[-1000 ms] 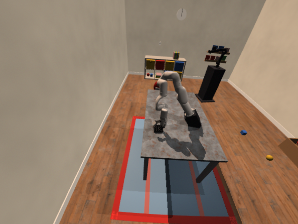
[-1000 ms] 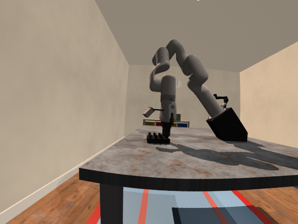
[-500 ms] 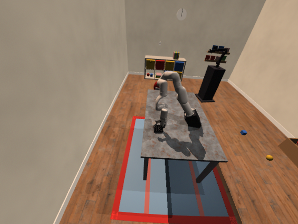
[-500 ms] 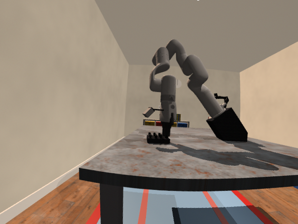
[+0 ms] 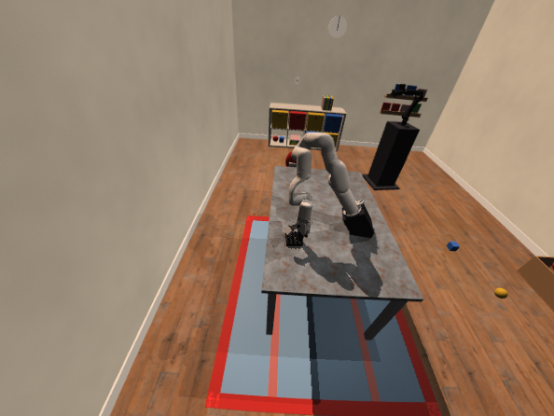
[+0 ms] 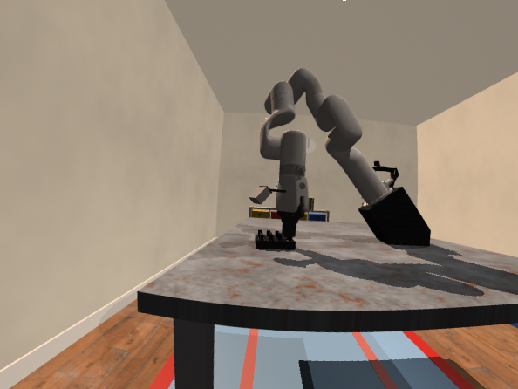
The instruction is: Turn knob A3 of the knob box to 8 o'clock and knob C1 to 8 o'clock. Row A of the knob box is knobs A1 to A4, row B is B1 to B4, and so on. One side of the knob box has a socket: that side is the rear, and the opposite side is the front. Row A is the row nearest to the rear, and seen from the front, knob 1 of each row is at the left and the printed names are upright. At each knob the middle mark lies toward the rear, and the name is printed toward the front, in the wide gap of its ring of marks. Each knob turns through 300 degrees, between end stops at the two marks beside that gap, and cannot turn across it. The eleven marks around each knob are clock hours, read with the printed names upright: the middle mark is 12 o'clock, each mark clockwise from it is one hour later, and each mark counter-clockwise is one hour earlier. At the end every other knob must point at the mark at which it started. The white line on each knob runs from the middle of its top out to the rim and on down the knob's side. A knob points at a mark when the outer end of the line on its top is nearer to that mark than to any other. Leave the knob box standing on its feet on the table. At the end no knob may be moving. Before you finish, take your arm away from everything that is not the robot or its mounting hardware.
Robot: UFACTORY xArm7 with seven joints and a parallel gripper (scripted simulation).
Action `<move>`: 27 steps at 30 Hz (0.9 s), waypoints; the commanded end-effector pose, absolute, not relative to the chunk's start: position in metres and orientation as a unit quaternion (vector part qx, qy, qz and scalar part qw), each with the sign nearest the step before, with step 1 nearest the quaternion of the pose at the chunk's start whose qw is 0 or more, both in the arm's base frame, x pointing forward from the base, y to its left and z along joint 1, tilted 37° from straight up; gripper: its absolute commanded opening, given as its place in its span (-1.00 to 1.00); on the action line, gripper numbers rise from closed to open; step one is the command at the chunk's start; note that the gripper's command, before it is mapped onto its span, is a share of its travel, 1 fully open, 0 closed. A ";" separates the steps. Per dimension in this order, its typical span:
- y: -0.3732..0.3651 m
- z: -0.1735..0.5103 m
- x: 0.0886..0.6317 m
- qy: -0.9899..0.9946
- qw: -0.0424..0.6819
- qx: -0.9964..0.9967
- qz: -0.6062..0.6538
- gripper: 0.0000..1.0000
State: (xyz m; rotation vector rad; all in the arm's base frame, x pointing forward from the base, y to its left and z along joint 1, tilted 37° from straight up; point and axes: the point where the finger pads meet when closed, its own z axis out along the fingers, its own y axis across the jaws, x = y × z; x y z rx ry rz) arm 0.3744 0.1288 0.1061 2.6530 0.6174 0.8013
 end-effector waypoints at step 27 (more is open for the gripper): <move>0.130 0.107 0.375 0.513 0.235 0.798 0.212 -0.84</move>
